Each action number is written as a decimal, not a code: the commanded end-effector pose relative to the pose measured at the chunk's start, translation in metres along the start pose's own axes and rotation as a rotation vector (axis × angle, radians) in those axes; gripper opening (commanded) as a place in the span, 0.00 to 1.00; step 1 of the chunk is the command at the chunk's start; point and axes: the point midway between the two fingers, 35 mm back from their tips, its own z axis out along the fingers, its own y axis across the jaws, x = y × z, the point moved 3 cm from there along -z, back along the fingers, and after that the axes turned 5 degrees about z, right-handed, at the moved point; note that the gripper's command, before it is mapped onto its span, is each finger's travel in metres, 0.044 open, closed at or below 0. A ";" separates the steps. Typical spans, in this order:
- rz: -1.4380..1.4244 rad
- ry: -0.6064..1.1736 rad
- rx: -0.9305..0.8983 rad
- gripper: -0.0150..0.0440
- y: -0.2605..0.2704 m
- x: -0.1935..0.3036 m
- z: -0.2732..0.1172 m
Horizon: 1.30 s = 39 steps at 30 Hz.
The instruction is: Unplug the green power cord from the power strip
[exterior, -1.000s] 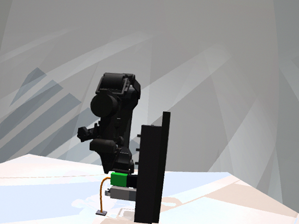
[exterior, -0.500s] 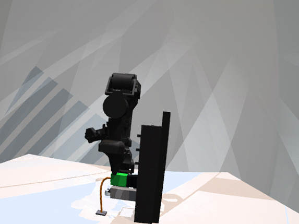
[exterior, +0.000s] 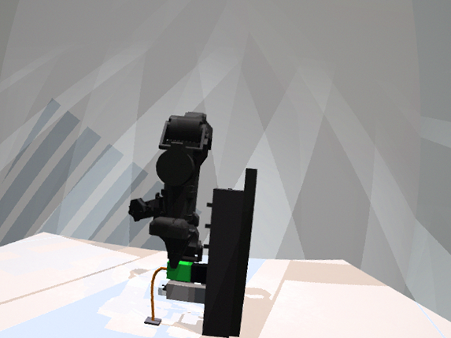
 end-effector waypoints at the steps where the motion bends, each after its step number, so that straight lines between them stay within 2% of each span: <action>1: 0.000 0.000 0.000 0.36 0.000 0.000 0.000; 7: 0.000 0.000 0.000 0.29 0.000 0.000 0.000; 8: 0.000 0.000 0.000 0.25 0.000 0.000 0.000; 39: 0.003 -0.008 -0.001 0.25 0.005 -0.048 0.000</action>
